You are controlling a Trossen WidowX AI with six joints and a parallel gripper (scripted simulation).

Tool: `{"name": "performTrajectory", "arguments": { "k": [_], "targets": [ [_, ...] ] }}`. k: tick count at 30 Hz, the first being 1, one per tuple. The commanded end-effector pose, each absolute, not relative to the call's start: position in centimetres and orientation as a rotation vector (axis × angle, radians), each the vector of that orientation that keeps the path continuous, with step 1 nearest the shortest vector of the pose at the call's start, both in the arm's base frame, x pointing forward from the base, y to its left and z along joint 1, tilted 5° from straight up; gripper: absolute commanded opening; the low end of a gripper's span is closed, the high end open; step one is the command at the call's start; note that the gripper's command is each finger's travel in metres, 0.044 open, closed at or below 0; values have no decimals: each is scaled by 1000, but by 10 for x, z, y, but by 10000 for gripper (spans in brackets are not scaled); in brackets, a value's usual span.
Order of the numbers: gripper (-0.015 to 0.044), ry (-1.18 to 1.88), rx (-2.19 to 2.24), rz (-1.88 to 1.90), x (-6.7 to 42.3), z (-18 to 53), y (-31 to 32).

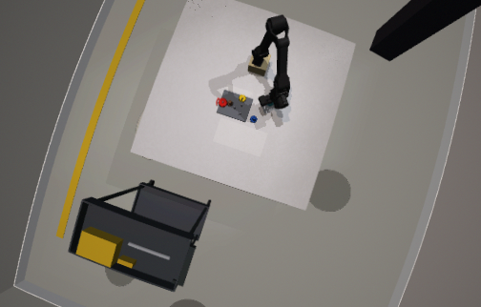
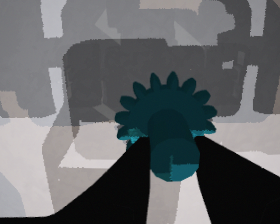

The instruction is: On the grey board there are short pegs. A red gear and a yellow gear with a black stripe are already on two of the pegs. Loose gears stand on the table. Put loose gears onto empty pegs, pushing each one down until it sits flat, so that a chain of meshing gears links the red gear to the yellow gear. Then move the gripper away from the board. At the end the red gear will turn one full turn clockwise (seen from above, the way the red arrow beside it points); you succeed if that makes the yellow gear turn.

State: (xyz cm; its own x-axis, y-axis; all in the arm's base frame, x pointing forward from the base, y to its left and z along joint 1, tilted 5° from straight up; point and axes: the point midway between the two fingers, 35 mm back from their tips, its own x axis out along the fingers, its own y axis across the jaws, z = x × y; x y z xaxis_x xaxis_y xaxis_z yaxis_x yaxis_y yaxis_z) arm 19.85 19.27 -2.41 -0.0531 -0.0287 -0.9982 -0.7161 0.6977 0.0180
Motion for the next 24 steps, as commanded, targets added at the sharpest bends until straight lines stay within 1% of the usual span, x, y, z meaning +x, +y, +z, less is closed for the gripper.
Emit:
{"name": "performTrajectory", "arguments": {
  "k": [1, 24],
  "targets": [
    [0, 1540, -633, 629, 198, -24, 193],
    [0, 1539, -633, 629, 211, 33, 200]
  ]
}}
